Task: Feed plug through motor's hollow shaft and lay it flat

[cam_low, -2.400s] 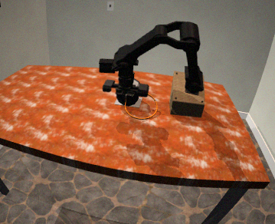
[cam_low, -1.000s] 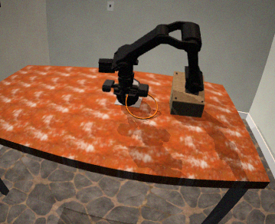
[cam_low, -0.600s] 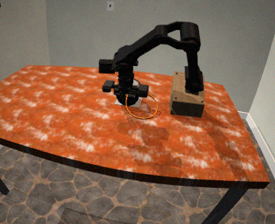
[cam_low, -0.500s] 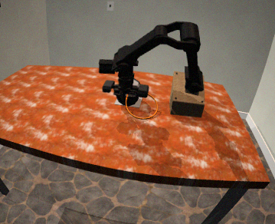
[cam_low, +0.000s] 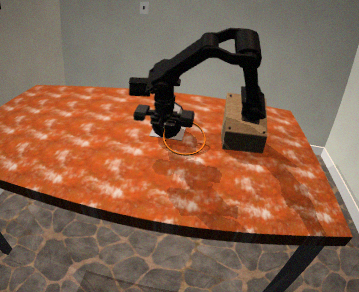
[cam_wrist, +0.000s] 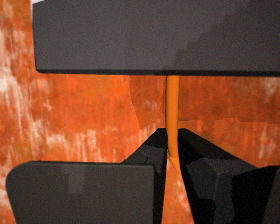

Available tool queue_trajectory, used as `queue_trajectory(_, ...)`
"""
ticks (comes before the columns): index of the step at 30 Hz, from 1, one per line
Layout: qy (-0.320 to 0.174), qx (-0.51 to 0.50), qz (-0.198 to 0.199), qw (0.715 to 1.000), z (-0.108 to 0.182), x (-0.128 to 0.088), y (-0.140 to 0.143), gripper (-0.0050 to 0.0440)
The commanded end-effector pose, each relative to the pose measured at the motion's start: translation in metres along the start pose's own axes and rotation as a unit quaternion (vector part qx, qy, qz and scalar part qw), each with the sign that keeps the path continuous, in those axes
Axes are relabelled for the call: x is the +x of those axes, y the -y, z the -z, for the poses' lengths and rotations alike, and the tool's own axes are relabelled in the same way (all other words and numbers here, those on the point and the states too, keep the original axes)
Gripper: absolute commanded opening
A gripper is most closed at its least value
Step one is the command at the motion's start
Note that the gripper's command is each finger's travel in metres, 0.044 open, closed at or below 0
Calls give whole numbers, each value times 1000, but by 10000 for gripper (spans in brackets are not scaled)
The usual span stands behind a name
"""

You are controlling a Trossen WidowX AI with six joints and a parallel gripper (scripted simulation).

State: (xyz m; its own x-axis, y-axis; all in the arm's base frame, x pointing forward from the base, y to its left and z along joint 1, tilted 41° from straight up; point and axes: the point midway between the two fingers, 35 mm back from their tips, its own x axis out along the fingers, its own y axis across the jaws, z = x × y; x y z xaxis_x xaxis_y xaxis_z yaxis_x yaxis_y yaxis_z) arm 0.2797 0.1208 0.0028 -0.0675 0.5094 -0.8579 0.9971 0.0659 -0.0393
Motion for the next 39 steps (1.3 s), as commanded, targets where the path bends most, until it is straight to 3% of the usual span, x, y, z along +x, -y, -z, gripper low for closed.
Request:
queue_trajectory(1, 0, 0, 0, 1000, 0, 0, 0, 7)
queue_trajectory(22, 1, 3, 3, 1000, -10, -2, -2, 0)
queue_trajectory(26, 0, 2, 0, 1000, -8, -3, -2, 96)
queue_trajectory(30, 0, 2, 1, 1000, -7, -6, -3, 100)
queue_trajectory(33, 1, 3, 3, 1000, 1, -29, -3, 100)
queue_trajectory(39, 1, 3, 3, 1000, 1, -29, -3, 100)
